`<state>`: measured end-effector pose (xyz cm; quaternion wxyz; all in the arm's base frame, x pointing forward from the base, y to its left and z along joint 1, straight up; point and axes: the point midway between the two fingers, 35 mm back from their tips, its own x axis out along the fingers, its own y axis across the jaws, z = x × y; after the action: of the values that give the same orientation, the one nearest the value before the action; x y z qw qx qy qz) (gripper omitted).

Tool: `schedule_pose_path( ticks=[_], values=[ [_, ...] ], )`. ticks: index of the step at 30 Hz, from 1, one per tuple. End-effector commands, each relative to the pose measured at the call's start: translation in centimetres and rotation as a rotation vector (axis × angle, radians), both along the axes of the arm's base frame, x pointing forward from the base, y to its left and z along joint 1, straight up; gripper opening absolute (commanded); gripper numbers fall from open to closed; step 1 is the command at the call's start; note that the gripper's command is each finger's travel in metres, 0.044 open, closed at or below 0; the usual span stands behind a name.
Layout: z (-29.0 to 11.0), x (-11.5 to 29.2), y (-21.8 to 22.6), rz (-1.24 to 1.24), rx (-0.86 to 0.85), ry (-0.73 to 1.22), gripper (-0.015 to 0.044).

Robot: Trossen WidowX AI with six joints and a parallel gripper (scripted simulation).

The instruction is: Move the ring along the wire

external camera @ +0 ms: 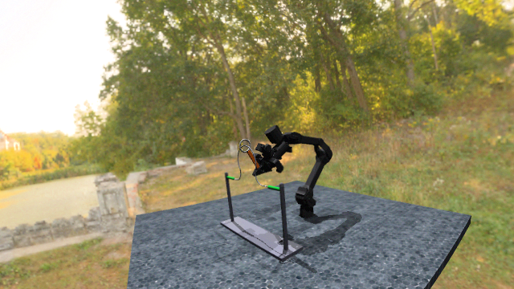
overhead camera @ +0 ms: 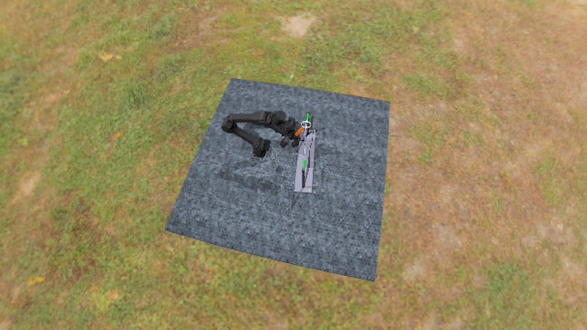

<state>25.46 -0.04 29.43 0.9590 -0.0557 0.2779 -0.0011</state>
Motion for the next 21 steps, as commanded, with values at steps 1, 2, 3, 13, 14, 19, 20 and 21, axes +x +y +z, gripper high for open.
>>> schedule_pose_path(
  ticks=[1,2,3,13,14,19,20,21],
  values=[
    [0.0,0.0,-0.3,0.0,-0.055,-0.009,-0.015],
    [0.0,0.0,-0.3,0.0,-0.07,-0.011,-0.015],
    [0.0,0.0,-0.4,0.0,-0.085,-0.013,-0.015],
    [0.2,0.1,-1.1,-0.001,-0.246,-0.038,-0.015],
    [0.2,0.2,-1.2,-0.002,-0.26,-0.04,-0.015],
    [0.3,0.2,-1.5,-0.002,-0.335,-0.051,-0.015],
    [0.4,0.2,-1.6,-0.002,-0.35,-0.053,-0.015],
    [0.4,0.2,-1.7,-0.002,-0.365,-0.055,-0.015]
  ],
)
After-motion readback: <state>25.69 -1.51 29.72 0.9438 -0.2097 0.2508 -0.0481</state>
